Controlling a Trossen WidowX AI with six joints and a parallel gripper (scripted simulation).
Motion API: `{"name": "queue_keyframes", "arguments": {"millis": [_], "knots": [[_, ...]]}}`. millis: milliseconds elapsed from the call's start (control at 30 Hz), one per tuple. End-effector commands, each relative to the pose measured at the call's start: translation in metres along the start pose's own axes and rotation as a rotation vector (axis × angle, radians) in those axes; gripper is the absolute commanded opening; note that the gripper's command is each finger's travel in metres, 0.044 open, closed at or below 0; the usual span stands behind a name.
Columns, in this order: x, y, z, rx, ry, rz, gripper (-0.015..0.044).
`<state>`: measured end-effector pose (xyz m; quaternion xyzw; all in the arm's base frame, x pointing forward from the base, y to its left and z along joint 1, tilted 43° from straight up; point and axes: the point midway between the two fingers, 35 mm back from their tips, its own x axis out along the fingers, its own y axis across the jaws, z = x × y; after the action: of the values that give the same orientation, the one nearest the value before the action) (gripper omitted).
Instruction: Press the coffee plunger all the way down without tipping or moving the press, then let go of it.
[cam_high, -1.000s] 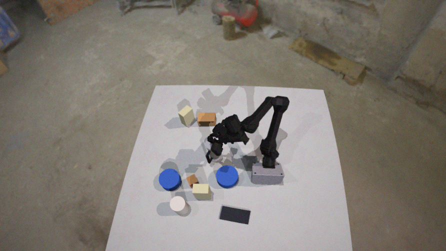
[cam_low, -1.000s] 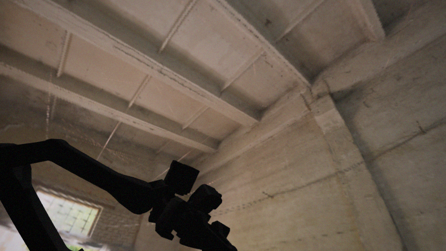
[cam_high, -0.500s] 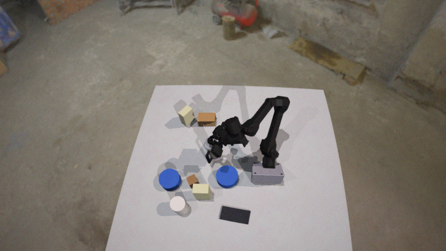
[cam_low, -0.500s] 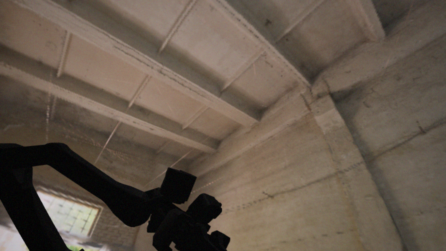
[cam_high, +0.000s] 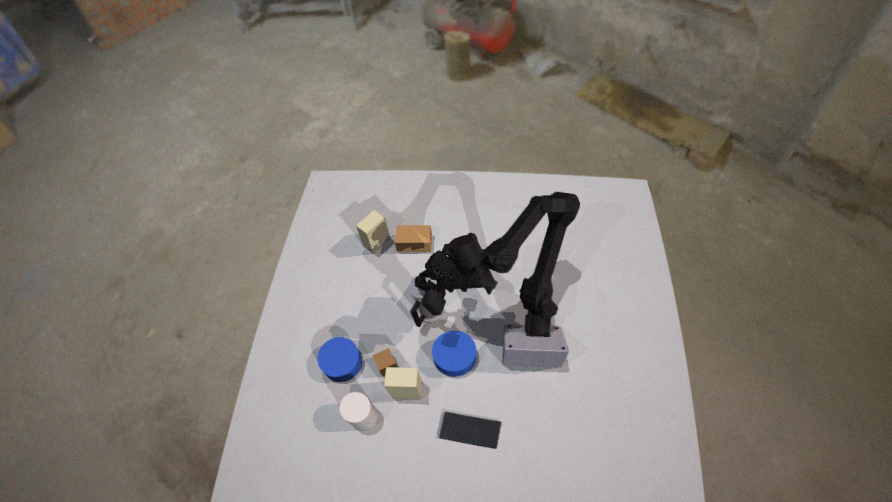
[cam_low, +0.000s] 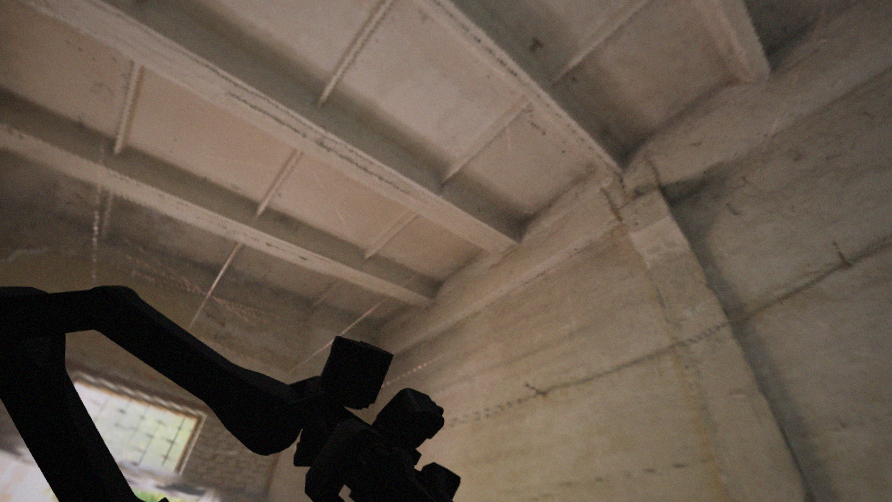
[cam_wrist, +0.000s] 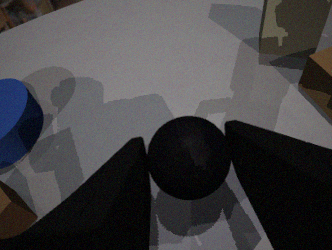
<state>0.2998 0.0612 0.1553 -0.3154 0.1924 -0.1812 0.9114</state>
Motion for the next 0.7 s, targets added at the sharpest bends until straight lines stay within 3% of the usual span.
{"name": "queue_keyframes", "arguments": {"millis": [0,333,667], "knots": [[0.0021,0.0,-0.0036,-0.013,0.009,-0.002,0.012],[0.0,0.0,0.0,0.0,0.0,0.0,0.012],[0.0,0.0,0.0,0.0,0.0,0.0,0.0382]]}}
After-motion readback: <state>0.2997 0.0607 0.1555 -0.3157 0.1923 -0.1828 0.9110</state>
